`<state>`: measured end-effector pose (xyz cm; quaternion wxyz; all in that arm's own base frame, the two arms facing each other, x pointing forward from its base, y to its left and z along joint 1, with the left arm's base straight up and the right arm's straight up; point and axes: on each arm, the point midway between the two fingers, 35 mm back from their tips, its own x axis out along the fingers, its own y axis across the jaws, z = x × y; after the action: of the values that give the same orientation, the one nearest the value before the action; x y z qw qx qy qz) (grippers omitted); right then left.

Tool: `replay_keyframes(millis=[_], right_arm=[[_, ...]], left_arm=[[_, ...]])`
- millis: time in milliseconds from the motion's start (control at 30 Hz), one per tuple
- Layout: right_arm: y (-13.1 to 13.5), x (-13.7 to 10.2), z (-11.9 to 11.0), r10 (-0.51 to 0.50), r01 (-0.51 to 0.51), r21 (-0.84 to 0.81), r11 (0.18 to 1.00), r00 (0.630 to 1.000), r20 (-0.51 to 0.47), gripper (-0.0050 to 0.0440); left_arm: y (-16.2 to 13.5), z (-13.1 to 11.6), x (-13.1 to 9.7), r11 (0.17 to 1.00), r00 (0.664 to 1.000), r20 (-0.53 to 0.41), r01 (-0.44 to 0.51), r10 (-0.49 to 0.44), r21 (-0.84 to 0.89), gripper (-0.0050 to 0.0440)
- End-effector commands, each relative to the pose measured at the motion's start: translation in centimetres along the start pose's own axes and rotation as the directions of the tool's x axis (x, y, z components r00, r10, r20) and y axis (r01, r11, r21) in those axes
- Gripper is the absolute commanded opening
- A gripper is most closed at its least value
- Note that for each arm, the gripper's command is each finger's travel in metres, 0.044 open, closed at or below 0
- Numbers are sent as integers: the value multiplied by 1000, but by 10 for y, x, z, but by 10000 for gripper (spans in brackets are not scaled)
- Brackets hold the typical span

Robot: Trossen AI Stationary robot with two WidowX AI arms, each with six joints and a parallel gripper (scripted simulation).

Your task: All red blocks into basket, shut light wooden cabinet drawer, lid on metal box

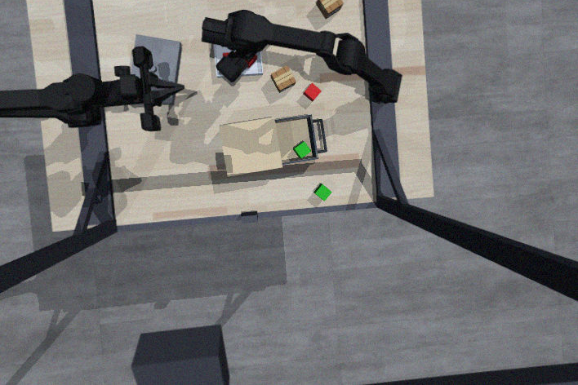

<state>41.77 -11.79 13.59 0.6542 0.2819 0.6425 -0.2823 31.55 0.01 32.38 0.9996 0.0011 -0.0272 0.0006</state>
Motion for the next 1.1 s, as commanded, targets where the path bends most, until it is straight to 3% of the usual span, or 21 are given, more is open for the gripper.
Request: replay_keyframes(millis=[0,100,267,567,733,800,1067], right_arm=[[-20,-12,24,5,-13,244,970,999,32,-50],[-32,-8,33,0,-9,372,928,1000,24,-50],[-35,-6,35,2,-10,416,909,1000,20,-50],[-69,10,55,-9,21,738,675,1000,-20,-50],[-68,11,55,-10,23,732,681,1000,-22,-50],[-54,-10,51,19,-36,673,739,999,32,-50],[-58,-14,56,18,-55,670,740,998,61,-50]], left_arm=[[-3,5,-1,1000,1000,15,11,-11,5,-50],[-3,5,-1,1000,1000,15,11,-11,5,-50],[-3,5,-1,1000,1000,15,11,-11,5,-50],[-3,5,-1,1000,1000,15,11,-11,5,-50],[-3,5,-1,1000,1000,15,11,-11,5,-50],[-3,5,-1,1000,1000,15,11,-11,5,-50],[-3,5,-1,1000,1000,15,11,-11,5,-50]])
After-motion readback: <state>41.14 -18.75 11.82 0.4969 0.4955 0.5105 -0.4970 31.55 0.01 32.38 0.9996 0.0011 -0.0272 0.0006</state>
